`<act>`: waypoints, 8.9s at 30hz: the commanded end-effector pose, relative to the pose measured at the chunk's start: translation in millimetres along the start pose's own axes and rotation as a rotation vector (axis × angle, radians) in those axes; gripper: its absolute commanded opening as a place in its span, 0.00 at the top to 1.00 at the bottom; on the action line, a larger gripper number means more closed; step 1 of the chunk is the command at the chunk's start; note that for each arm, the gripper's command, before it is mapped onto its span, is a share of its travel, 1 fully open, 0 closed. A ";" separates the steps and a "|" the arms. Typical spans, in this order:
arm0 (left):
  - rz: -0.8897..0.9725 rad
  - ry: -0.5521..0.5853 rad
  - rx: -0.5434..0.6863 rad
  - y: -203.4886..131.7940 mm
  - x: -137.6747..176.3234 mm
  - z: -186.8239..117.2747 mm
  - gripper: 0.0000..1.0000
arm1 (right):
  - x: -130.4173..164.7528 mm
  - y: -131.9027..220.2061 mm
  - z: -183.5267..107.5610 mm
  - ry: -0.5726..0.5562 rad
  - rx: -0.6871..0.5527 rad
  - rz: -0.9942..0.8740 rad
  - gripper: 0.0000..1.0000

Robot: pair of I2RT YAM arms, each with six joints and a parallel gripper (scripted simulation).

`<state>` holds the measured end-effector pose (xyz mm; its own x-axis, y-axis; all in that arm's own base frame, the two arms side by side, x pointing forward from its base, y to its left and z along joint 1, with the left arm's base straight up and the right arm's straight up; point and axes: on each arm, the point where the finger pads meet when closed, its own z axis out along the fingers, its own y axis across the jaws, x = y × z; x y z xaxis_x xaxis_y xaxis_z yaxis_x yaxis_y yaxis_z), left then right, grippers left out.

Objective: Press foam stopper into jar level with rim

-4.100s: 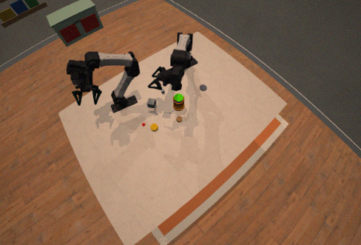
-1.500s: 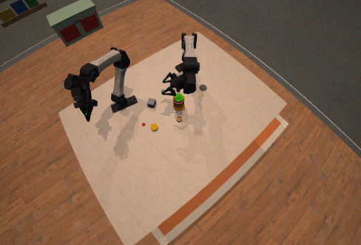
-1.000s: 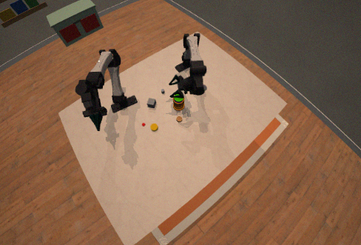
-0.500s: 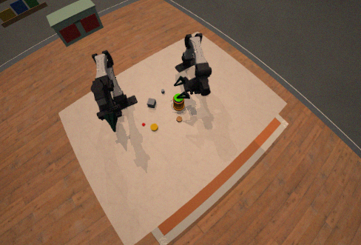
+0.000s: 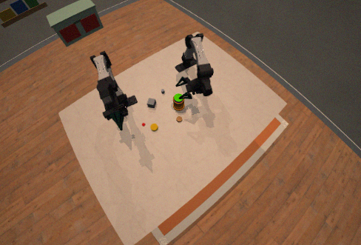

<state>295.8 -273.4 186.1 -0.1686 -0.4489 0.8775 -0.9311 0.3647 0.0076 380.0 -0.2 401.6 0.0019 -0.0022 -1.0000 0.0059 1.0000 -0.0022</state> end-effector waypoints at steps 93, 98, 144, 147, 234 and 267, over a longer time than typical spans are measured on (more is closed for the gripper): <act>0.055 -0.003 0.027 -9.2 -94.0 50.1 0.36 | -13.1 1.7 -2.5 -0.039 -0.002 -0.002 1.00; 0.069 0.005 0.036 -11.1 -86.2 45.6 0.36 | -12.7 1.8 -2.5 -0.038 -0.002 0.000 1.00; 0.048 0.013 0.033 -12.5 -89.0 43.8 0.36 | 98.7 173.7 12.0 0.518 -0.408 -0.101 1.00; 0.048 0.013 0.033 -12.5 -89.0 43.8 0.36 | 109.7 192.2 5.5 0.570 -0.452 -0.125 1.00; 0.048 0.013 0.033 -12.5 -89.0 43.8 0.36 | 235.2 358.9 -181.1 1.160 -0.911 -0.696 1.00; 0.048 0.013 0.033 -12.5 -89.0 43.8 0.36 | 268.4 362.2 -180.1 1.159 -0.914 -0.693 1.00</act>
<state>295.9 -273.7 68.1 -0.1718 -0.4529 0.8749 -0.9310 0.3651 0.0062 197.5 360.1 127.2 -0.4667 -0.8511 -0.2406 -0.8768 0.4809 -0.0003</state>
